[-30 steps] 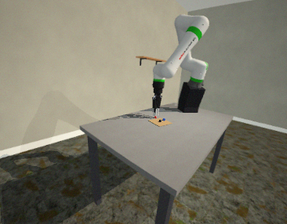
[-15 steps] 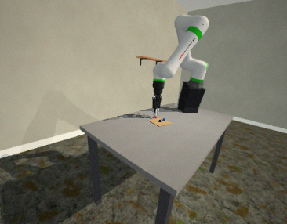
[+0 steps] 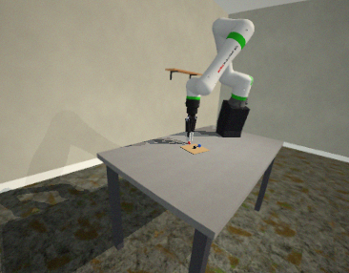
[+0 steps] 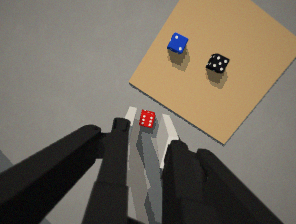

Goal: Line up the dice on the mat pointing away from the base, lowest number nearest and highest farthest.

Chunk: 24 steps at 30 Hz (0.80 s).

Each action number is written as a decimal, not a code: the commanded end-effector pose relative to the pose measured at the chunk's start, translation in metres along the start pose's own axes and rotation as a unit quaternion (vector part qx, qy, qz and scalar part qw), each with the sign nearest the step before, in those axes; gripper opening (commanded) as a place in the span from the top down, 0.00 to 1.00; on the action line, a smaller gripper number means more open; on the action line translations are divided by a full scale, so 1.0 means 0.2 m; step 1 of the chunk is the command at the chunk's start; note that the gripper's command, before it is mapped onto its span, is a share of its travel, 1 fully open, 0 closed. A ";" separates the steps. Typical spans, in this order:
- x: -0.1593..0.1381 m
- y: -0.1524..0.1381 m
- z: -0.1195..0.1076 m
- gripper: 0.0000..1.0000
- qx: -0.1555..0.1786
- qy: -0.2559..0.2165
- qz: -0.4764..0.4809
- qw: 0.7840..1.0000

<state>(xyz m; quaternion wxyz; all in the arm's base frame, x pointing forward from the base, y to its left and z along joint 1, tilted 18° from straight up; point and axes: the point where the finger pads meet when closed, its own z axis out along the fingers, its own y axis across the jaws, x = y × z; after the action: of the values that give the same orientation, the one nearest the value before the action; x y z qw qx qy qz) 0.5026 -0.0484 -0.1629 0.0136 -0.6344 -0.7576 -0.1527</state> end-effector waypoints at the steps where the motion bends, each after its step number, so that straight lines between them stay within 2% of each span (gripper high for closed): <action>1: 0.00 0.00 0.00 0.81 0.000 0.000 0.000 1.000; 11: 0.00 0.00 0.01 0.81 0.000 0.000 0.000 1.000; 24: 0.00 0.00 0.09 0.81 0.000 0.000 0.000 1.000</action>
<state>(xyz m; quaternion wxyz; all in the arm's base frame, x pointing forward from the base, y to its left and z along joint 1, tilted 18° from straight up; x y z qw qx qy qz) 0.5054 -0.0443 -0.1785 0.0136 -0.6345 -0.7576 -0.1527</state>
